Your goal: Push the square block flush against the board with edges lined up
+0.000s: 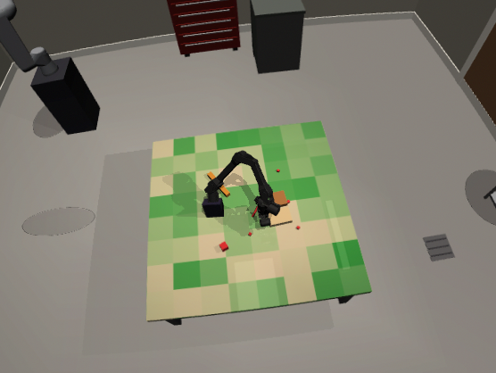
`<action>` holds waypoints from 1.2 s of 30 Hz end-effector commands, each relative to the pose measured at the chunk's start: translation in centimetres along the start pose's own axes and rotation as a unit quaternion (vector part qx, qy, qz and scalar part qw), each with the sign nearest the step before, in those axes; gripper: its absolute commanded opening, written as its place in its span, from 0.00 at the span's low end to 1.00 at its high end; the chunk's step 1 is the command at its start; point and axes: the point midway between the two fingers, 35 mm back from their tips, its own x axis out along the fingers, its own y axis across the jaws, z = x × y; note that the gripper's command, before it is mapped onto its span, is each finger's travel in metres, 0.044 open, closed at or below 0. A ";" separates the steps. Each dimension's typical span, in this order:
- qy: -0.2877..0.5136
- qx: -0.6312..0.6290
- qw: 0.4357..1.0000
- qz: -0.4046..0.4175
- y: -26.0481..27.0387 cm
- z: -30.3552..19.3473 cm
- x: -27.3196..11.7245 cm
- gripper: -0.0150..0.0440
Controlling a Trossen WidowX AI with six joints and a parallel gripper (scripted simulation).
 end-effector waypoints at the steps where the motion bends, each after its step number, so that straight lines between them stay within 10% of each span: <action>1: 0.000 -0.015 1.000 -0.004 -0.1 0.4 -0.1 0.25; 8: 0.000 -0.015 1.000 -0.002 -0.1 0.4 5.4 0.25; 36: 0.000 -0.015 1.000 -0.002 0.0 2.9 5.4 0.25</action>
